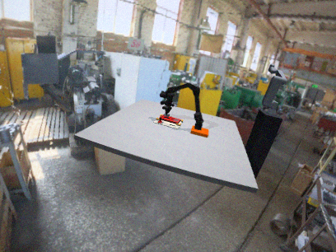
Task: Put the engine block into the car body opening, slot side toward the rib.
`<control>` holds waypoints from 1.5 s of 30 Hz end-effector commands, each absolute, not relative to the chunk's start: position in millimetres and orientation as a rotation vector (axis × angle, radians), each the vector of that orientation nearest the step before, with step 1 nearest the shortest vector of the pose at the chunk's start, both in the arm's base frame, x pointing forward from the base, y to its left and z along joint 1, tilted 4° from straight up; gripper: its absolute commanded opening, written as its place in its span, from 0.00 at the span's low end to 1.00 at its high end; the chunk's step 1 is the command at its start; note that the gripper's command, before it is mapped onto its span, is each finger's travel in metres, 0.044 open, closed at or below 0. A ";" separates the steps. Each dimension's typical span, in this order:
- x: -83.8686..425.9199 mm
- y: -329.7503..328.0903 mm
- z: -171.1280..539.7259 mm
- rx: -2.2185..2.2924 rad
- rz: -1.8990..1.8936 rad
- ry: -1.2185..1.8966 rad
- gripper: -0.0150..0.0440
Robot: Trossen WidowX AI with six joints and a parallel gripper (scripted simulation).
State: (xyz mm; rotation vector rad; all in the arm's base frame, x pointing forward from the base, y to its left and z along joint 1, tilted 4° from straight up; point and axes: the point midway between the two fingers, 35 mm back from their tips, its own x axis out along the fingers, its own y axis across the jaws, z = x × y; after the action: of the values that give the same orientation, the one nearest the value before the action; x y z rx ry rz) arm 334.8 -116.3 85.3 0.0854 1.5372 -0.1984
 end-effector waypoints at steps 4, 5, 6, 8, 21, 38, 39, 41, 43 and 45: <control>334.8 -116.9 83.3 0.051 -0.170 1.540 0.52; 334.8 -116.9 83.0 0.053 -0.171 1.540 0.52; 334.8 -116.9 82.7 0.054 -0.172 1.540 0.52; 334.8 -117.0 82.1 0.058 -0.176 1.540 0.52; 334.9 -117.2 78.1 0.073 -0.191 1.538 0.52; 334.9 -117.6 73.0 0.068 -0.186 1.539 0.52; 335.0 -117.6 72.7 0.067 -0.185 1.539 0.52; 335.0 -117.7 72.1 0.066 -0.184 1.539 0.52; 335.0 -117.7 71.5 0.065 -0.183 1.539 0.52; 335.0 -117.7 70.9 0.064 -0.182 1.539 0.52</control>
State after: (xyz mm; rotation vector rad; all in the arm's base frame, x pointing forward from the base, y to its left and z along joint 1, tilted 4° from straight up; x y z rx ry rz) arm 335.1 -117.2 71.7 0.0704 1.5389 -0.1842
